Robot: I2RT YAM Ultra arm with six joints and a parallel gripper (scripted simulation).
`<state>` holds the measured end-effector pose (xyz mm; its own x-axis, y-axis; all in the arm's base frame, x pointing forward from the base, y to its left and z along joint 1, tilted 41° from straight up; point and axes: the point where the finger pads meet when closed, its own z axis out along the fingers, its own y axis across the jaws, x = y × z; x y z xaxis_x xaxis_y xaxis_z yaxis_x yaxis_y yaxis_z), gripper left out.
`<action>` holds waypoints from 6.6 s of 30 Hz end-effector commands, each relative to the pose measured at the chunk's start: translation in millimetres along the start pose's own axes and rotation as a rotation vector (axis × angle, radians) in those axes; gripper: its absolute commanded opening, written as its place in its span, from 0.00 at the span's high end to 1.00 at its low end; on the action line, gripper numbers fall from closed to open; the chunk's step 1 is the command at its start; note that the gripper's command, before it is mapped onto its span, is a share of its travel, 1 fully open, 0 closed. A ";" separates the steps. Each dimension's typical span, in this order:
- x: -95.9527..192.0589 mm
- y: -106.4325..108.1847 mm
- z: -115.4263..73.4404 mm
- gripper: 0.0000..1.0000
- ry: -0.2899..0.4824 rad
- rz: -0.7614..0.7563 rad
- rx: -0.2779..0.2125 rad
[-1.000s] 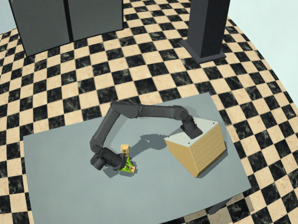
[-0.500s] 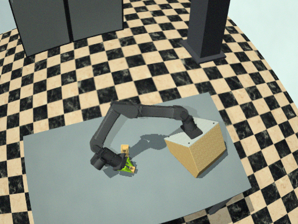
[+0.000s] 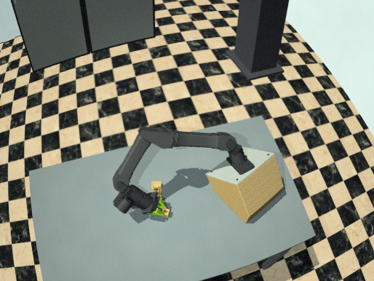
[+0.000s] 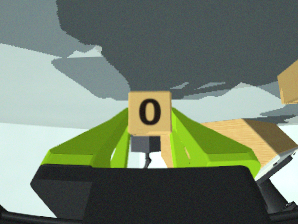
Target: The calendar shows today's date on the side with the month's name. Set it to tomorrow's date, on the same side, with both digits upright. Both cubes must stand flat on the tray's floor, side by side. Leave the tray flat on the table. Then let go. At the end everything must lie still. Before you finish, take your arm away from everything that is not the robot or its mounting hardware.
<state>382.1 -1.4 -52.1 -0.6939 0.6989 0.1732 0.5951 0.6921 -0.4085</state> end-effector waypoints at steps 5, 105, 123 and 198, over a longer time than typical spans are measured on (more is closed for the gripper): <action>1.1 11.4 -12.4 0.74 -0.032 -0.024 -0.028; 58.6 0.6 -55.3 0.36 -0.013 -0.017 -0.008; 50.9 10.7 -67.7 0.36 -0.313 -0.004 -0.057; 57.0 11.4 -66.6 0.00 -0.827 0.009 -0.064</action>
<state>362.6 42.9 -4.6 -0.7800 0.3691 -0.5054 0.5934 0.6925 -0.4102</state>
